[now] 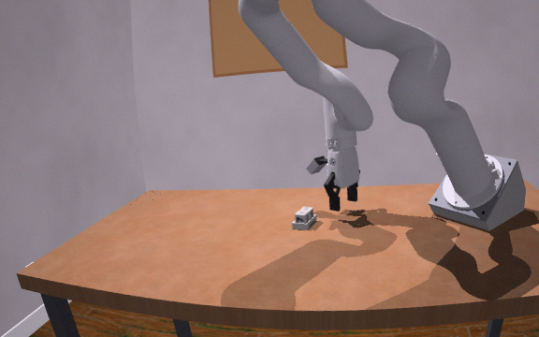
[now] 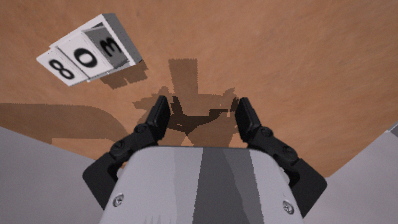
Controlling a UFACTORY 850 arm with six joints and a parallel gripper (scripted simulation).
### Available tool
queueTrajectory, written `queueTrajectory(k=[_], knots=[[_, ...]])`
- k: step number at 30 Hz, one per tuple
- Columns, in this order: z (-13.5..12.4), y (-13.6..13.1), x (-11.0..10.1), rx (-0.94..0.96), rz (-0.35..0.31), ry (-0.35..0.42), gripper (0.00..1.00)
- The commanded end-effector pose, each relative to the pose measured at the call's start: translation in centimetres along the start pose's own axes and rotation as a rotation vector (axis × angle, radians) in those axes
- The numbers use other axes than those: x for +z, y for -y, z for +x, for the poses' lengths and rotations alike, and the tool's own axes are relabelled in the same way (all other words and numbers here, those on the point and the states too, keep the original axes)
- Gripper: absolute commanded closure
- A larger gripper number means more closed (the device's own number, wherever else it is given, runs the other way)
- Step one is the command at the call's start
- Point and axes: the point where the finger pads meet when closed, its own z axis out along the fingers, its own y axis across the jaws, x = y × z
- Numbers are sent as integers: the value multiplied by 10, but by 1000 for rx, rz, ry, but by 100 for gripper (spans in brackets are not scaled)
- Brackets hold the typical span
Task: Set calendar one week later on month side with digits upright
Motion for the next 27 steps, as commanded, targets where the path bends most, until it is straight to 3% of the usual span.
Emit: queueTrajectory(k=[1,27], knots=[[0,0,0,0,0,-1,0],[0,0,0,0,0,-1,0]])
